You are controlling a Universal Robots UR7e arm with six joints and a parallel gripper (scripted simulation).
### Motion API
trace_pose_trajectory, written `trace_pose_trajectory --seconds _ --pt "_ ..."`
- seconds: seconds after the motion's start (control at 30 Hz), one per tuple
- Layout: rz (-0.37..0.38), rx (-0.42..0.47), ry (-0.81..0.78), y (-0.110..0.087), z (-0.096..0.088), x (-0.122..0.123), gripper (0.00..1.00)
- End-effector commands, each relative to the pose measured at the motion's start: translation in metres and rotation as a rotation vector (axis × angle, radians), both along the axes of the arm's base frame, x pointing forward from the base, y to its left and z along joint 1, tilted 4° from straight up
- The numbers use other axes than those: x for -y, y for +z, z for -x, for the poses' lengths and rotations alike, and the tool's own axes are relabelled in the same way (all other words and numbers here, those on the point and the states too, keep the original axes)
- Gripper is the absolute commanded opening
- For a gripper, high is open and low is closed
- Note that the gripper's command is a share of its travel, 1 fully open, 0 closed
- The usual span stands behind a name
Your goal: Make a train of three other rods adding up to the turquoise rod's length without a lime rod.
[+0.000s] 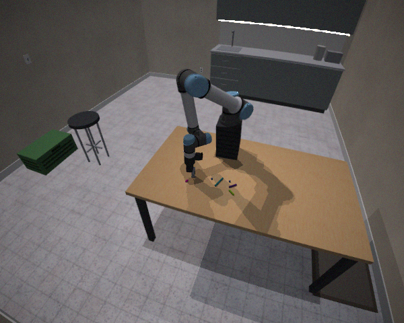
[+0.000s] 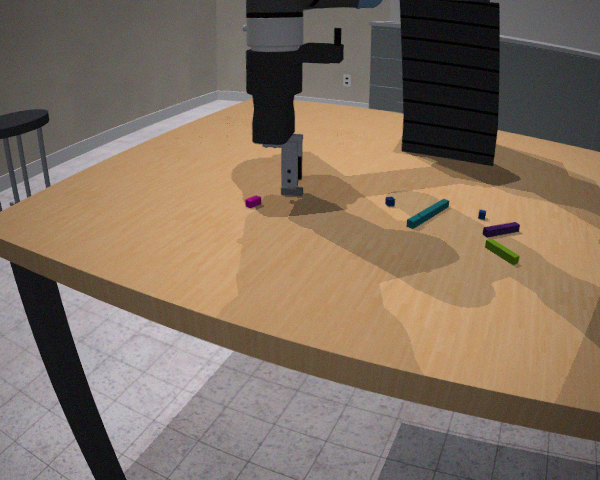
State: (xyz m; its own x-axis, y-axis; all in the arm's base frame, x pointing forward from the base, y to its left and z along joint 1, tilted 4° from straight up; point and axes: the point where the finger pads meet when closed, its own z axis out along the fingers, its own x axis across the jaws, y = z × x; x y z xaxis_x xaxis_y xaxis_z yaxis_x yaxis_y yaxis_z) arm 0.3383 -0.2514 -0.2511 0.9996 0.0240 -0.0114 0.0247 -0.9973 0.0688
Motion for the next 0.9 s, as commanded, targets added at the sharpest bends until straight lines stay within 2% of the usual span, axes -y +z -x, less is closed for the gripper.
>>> trace_pose_trajectory --seconds 0.0,0.87 --pt "0.002 0.002 -0.001 0.0 -0.001 0.002 0.54" --pt "0.002 0.002 -0.001 -0.017 -0.001 0.004 0.54"
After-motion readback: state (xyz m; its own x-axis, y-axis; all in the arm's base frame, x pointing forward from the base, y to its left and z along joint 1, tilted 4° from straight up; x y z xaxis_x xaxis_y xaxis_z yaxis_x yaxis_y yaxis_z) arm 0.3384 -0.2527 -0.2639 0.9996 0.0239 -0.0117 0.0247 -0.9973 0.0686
